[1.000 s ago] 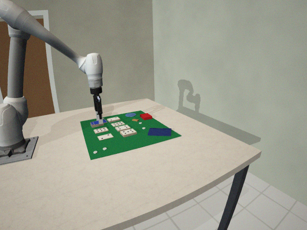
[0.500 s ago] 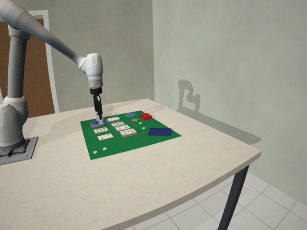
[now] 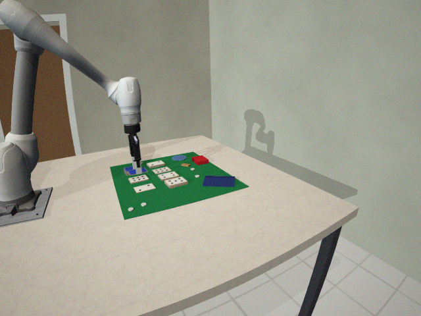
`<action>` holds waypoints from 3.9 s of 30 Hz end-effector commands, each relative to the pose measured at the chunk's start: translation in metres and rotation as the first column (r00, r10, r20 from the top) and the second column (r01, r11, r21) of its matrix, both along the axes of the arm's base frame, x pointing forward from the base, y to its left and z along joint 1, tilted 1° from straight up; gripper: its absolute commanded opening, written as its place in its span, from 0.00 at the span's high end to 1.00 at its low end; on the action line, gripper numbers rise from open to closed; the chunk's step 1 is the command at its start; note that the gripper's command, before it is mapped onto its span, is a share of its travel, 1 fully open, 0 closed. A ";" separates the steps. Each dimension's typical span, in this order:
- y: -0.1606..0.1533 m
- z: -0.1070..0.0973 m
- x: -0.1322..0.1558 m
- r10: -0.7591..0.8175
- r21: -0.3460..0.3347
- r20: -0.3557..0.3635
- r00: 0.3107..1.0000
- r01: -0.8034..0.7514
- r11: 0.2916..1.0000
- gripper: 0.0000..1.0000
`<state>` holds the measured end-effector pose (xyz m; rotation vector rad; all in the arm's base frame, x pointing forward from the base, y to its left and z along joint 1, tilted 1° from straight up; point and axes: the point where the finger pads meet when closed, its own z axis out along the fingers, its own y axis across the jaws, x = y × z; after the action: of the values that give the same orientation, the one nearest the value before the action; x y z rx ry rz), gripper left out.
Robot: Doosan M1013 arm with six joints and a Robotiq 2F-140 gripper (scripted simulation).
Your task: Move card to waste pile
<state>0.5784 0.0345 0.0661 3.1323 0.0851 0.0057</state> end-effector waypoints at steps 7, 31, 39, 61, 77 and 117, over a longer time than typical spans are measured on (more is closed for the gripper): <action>0.000 -0.015 0.000 0.000 0.000 0.000 1.000 0.000 1.000 0.57; 0.000 -0.030 0.000 0.000 0.000 0.000 1.000 0.000 1.000 0.57; 0.000 -0.030 0.000 0.000 0.000 0.000 1.000 0.000 1.000 0.57; 0.000 -0.036 0.000 0.000 0.000 0.000 1.000 0.000 1.000 0.57; 0.000 -0.036 0.000 0.000 0.000 0.000 1.000 0.000 1.000 0.50; 0.000 0.011 0.000 0.000 0.000 0.000 1.000 0.000 1.000 0.50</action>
<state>0.5784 0.0346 0.0763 3.1324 0.0850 0.0058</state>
